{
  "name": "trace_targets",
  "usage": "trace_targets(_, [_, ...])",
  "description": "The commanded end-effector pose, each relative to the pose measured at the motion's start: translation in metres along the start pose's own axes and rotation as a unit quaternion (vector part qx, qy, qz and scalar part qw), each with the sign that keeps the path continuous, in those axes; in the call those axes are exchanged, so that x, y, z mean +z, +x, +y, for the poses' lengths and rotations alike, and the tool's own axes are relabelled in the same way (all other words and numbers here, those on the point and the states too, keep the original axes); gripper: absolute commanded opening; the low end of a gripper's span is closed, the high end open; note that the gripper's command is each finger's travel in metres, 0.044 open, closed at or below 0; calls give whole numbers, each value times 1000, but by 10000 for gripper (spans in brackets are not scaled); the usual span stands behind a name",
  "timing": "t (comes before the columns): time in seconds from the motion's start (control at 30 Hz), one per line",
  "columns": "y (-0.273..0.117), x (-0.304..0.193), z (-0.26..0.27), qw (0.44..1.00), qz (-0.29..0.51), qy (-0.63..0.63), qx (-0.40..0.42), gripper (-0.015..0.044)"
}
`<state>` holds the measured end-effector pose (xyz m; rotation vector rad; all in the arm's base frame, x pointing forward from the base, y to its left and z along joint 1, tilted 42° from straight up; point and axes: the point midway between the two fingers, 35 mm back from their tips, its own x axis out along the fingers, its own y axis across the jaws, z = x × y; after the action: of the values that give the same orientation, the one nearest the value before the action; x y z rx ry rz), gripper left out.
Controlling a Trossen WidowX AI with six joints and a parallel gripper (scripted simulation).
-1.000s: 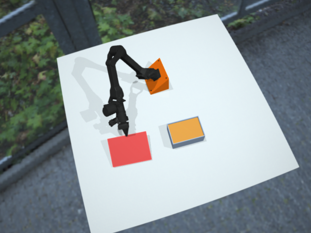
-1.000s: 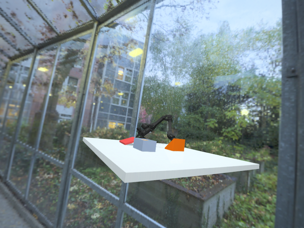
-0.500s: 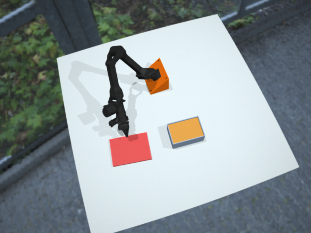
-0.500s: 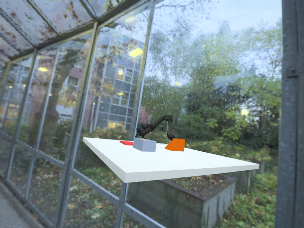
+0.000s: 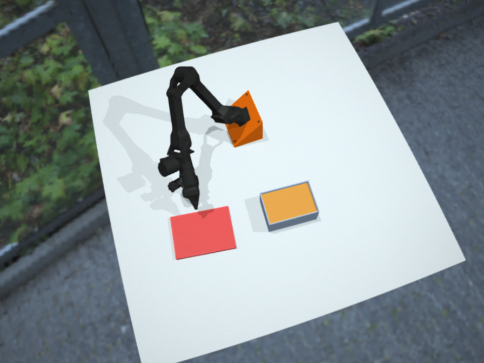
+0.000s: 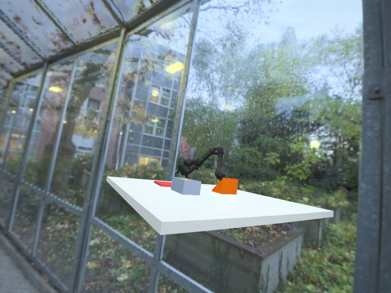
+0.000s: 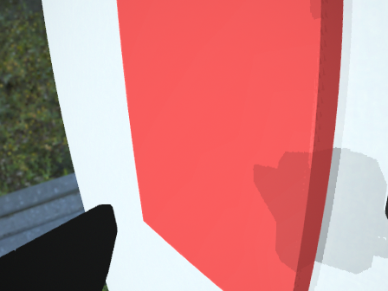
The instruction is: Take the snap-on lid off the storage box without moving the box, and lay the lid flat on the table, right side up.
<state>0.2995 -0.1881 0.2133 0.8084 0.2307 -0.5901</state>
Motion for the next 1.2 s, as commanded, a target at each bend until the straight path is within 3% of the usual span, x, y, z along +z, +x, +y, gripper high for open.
trace_targets(0.0, [-7,-1,-5,1000,2,-3,2,440])
trace_targets(0.63, [-35,-1,-29,1000,2,-4,0,440])
trace_targets(1.17, [-57,0,-11,1000,2,-4,1,440])
